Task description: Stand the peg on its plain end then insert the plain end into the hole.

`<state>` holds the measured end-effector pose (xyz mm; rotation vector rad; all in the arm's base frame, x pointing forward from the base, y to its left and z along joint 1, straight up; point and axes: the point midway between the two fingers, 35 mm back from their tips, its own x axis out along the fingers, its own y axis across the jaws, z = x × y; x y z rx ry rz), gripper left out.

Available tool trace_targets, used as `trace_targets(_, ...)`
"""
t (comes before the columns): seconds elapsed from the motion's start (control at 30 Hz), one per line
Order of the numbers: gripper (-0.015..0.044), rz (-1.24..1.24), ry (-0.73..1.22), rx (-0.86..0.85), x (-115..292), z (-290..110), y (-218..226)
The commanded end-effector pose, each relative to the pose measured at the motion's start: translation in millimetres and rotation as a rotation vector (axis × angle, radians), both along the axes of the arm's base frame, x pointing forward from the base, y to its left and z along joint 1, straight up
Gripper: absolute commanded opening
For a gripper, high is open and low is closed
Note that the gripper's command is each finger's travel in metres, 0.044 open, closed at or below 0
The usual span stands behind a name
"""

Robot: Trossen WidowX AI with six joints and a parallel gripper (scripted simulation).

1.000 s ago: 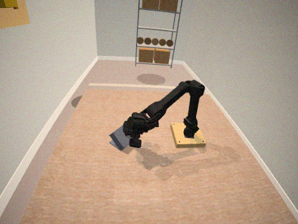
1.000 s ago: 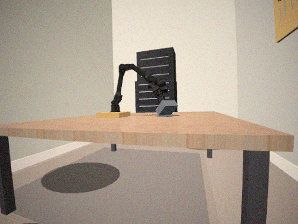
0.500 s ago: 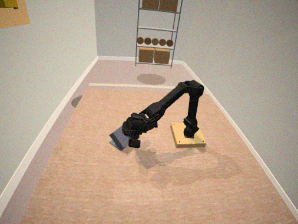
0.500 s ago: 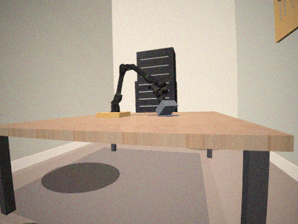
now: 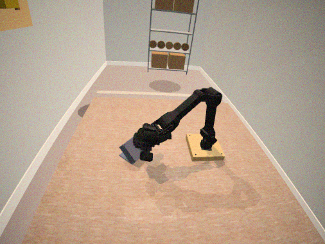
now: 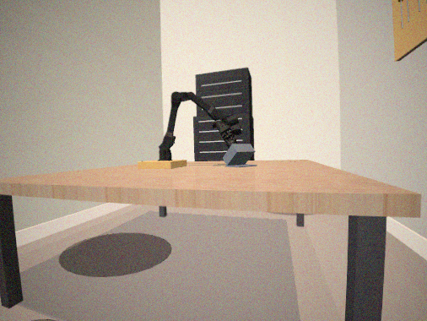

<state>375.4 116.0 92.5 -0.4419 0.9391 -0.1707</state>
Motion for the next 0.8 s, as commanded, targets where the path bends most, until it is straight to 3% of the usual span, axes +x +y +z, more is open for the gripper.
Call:
trace_targets(0.0, 0.0000, 0.000, 0.000, 0.000, 0, 0, 0)
trace_targets(0.57, 0.0440, 0.000, 0.001, 0.001, -3, 4, 2)
trace_targets(0.77, 0.0440, 0.001, 0.004, 0.002, -10, 14, 8)
